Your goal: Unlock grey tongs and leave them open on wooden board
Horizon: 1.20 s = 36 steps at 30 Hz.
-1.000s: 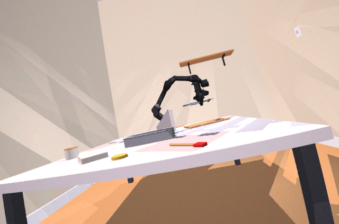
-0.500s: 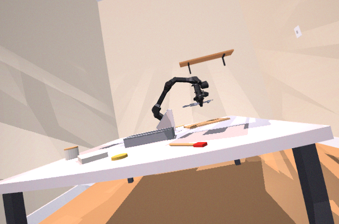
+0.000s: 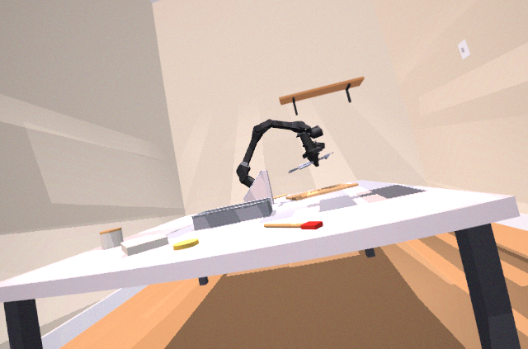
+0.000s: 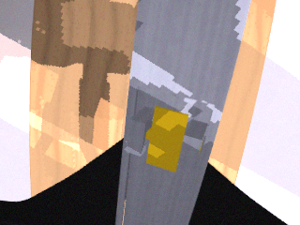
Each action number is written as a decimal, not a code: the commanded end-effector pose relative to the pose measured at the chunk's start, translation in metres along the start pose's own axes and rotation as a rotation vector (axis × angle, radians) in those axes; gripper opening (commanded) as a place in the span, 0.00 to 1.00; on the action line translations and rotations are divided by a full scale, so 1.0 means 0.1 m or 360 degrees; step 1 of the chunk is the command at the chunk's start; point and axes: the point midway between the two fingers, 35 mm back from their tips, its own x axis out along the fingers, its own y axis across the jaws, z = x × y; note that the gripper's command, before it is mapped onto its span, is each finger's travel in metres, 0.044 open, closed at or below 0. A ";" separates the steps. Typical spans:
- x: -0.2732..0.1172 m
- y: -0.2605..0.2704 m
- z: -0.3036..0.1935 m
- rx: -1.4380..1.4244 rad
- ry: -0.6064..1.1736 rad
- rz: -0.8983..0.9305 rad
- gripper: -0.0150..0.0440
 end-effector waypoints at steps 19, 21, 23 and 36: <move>-0.08 -0.05 0.13 0.0020 -0.0564 -0.0016 0.00; -0.09 -0.05 0.14 0.0021 -0.0612 -0.0016 0.00; -0.10 -0.05 0.13 0.0022 -0.0661 -0.0017 0.00; -0.22 -0.05 0.08 0.0027 -0.0974 -0.0014 0.00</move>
